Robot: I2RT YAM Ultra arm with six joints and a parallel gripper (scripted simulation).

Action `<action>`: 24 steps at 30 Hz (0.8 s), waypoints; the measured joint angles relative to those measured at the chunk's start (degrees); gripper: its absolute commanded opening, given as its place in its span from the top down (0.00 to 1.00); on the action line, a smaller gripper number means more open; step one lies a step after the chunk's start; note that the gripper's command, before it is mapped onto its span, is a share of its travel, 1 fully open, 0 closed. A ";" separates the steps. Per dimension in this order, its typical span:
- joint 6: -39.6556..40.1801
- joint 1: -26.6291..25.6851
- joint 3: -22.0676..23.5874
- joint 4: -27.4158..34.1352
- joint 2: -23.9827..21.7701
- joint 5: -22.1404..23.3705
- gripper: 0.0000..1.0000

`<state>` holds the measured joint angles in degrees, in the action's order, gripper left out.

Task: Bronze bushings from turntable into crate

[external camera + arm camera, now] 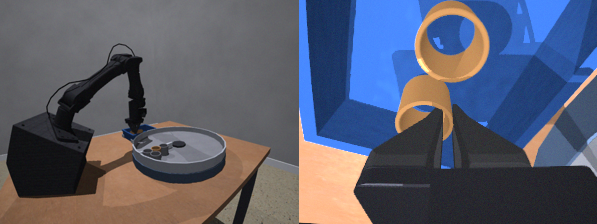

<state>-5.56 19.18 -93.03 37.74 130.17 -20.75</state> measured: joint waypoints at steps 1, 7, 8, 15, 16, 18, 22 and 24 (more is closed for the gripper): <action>0.00 0.00 0.00 0.00 0.00 0.00 1.00; 0.00 0.00 0.00 0.00 0.00 0.00 1.00; 0.00 0.00 0.00 0.00 0.00 0.00 1.00; 0.00 0.00 -0.96 0.31 0.42 0.00 1.00; 0.00 0.00 -1.11 0.37 0.46 0.00 1.00; 0.00 0.00 -1.44 0.42 0.59 0.00 1.00; 0.00 0.00 -1.66 0.52 0.68 0.00 1.00; 0.00 0.00 -1.68 0.52 0.68 0.00 1.00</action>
